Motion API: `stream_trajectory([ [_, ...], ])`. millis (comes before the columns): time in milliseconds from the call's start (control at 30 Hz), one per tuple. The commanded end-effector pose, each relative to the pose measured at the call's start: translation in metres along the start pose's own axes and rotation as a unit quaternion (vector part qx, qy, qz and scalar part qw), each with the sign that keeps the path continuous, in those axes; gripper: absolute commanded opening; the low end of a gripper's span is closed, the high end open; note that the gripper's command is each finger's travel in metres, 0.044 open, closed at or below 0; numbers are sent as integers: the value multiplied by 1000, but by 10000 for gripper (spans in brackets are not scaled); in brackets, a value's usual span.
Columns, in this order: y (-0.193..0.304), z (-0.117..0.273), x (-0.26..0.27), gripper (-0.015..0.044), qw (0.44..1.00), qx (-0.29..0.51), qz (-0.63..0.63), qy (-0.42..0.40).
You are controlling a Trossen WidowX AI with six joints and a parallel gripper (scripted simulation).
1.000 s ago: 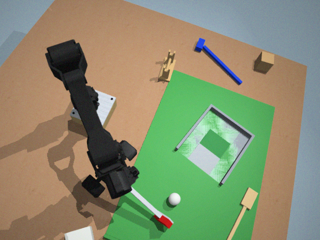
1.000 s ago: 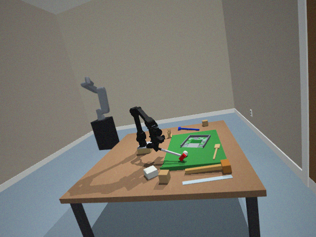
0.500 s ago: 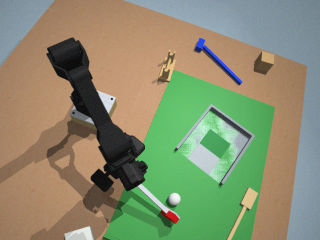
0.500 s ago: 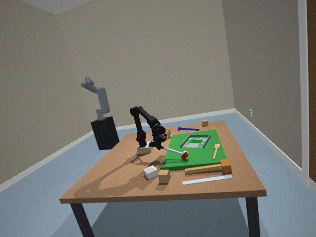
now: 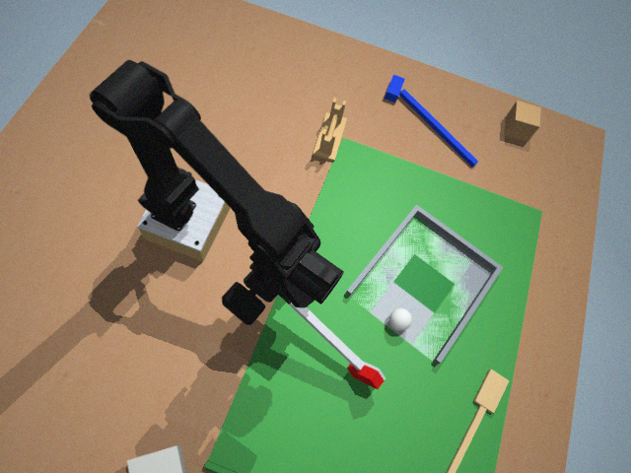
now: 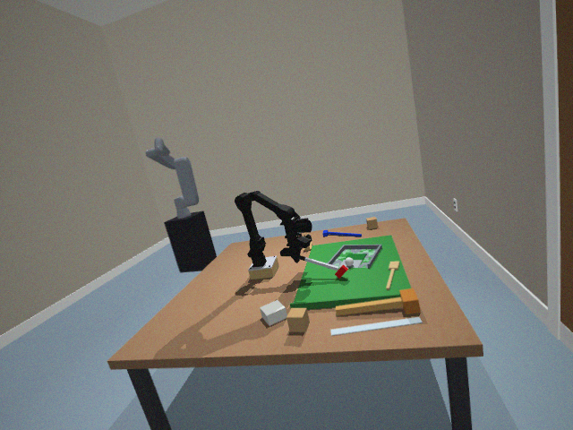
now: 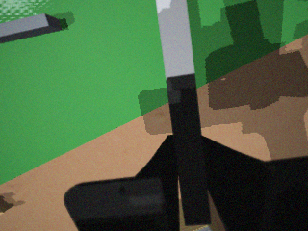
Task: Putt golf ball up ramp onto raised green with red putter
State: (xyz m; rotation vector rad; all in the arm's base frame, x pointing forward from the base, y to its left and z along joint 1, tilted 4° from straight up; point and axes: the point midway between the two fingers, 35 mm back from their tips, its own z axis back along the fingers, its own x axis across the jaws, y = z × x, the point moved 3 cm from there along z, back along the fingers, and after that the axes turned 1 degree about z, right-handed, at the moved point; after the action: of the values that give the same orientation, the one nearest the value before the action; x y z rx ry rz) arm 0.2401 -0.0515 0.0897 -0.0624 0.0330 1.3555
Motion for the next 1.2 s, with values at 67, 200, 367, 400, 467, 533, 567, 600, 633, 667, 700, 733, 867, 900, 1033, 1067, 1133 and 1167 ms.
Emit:
stream_trajectory([
  [67,-2,26,3,0,1000,-8,-3,1],
  [200,-2,46,3,0,1000,-8,-3,1],
  [367,0,59,3,0,1000,-8,-3,1],
  [400,0,59,3,0,1000,-8,-3,1],
  [467,1,49,3,0,1000,-2,-1,0],
  [533,1,49,3,0,1000,-2,-1,0],
  [567,1,49,3,0,1000,-2,-1,0],
  [600,1,49,3,0,1000,-2,-1,0],
  [633,1,49,3,0,1000,-2,-1,0],
  [667,1,49,3,0,1000,-2,-1,0],
  [700,1,49,3,0,1000,-2,-1,0],
  [733,1,49,3,0,1000,-2,-1,0],
  [867,1,49,3,0,1000,-2,-1,0],
  [900,1,49,3,0,1000,-2,-1,0],
  [1033,1,49,3,0,1000,-2,-1,0],
  [1067,1,49,3,0,1000,-2,-1,0],
  [1133,1,49,3,0,1000,-2,-1,0],
  [1167,1,49,3,0,1000,-2,-1,0],
])
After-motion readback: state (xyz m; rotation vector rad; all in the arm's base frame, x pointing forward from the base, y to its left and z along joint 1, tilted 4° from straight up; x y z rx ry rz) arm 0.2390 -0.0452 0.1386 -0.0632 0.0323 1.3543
